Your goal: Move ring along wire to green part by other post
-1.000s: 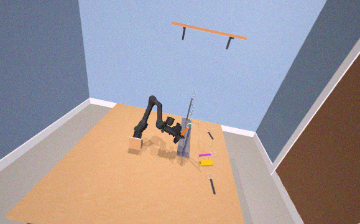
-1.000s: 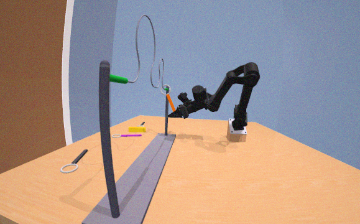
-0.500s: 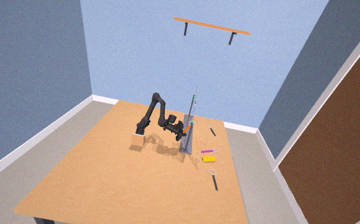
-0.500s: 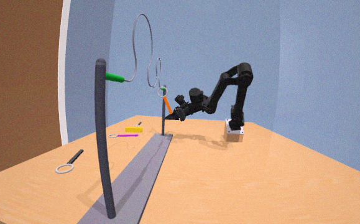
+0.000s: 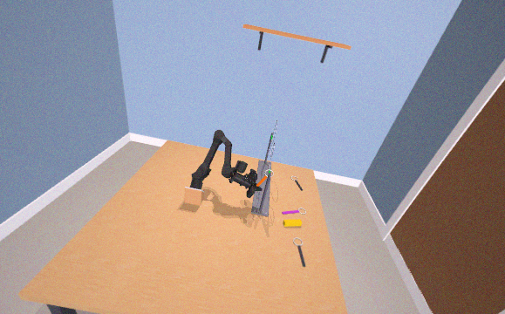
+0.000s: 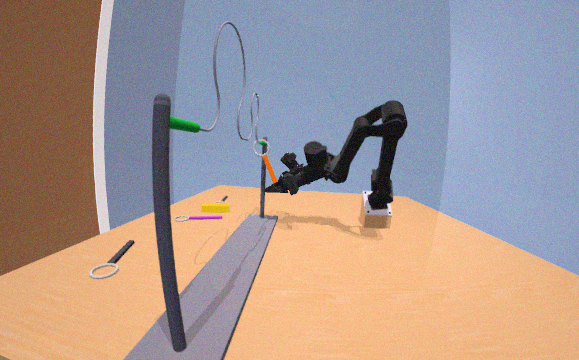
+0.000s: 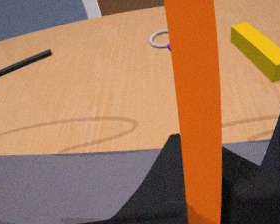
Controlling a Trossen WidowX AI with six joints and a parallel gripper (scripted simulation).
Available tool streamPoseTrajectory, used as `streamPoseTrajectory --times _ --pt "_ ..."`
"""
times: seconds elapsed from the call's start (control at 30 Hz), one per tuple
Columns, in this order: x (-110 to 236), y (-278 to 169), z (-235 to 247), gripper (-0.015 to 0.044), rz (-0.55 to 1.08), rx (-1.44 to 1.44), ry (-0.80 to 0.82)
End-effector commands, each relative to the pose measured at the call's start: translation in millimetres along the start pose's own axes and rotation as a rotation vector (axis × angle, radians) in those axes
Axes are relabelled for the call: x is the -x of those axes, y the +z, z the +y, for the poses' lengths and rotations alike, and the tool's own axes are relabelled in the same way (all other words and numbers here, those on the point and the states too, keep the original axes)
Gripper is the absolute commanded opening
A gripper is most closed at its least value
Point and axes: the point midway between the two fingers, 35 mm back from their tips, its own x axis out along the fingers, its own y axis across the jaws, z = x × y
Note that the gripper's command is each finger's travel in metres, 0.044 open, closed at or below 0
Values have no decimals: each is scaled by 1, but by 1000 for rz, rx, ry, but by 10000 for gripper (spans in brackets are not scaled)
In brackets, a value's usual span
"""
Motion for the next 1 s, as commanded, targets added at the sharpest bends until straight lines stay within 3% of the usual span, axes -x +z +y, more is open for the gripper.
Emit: streamPoseTrajectory --times 0.0,0.27,0.73,0.97 --pt "0 0 0 -45 0 0 0" --pt "2 0 0 160 0 0 0" --pt "47 0 -1 160 1 -5 -4" --pt "50 0 -1 160 1 -5 -4"
